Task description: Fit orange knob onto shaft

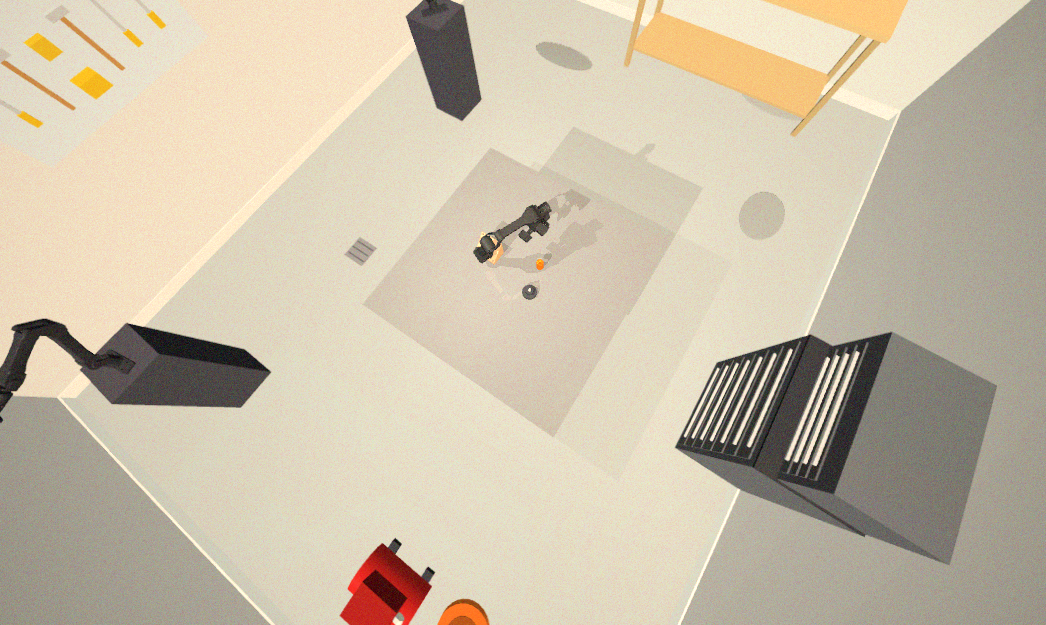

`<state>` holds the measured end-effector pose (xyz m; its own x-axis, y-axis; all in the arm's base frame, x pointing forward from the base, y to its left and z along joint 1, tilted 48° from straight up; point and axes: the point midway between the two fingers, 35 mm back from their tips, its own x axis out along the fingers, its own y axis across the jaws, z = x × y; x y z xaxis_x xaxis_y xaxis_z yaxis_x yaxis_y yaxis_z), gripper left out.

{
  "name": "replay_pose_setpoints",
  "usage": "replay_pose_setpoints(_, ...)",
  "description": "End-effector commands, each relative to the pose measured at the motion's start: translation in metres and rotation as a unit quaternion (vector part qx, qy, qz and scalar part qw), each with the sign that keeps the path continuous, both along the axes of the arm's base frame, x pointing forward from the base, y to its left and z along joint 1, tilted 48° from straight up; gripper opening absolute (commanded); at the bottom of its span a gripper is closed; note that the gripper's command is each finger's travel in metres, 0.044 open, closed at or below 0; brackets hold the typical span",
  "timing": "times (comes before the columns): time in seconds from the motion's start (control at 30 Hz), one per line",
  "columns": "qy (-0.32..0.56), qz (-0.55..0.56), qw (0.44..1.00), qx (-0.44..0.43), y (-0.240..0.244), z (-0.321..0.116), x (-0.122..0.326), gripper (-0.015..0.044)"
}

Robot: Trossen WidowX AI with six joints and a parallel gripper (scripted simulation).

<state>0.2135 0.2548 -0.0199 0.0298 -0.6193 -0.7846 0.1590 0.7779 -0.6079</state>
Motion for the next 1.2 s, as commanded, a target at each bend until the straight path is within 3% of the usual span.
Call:
replay_pose_setpoints(0.0,0.009,0.002,0.999,-0.039,-0.053,0.003,0.048,0.0440)
replay_pose_setpoints(0.17,0.025,-0.002,0.997,-0.076,-0.109,0.007,0.088,0.0440)
replay_pose_setpoints(1.17,0.025,-0.002,0.997,-0.077,-0.153,-0.023,0.084,0.0440)
